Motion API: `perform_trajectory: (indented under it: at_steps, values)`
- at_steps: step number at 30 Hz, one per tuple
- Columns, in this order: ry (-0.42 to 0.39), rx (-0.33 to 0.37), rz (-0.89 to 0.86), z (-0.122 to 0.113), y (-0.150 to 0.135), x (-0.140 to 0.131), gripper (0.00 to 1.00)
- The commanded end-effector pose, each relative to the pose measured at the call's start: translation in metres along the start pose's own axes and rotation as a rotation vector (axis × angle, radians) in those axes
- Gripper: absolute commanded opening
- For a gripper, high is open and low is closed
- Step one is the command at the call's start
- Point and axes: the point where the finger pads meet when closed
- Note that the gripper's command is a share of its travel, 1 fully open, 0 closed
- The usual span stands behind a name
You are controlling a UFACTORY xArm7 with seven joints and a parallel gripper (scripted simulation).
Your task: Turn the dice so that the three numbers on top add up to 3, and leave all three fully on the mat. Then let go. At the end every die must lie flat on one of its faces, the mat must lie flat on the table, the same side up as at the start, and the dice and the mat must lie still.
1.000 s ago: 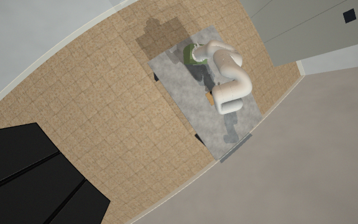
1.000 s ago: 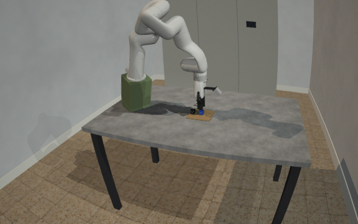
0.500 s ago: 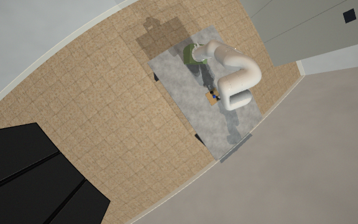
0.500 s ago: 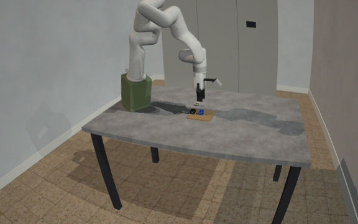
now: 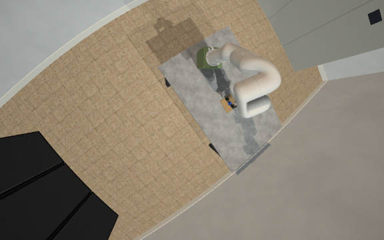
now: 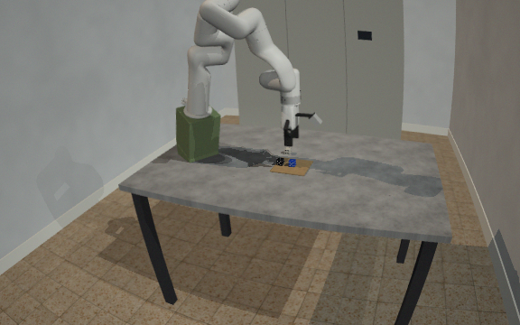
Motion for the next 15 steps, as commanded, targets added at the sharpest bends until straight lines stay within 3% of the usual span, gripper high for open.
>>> perform_trajectory:
  at_steps: [1,11,15]
  values:
    - [0.003,0.001,-0.001,-0.001,0.000,0.001,1.00]
    - [-0.002,0.000,-0.105,0.001,-0.009,-0.004,1.00]
    - [-0.007,0.000,-0.287,0.003,-0.023,-0.013,1.00]
Point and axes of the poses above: the point where the finger pads meet when closed, its own z axis out along the fingers, its own y axis across the jaws, x = y × z, and after that the axes turned 12 degrees about z, right-handed
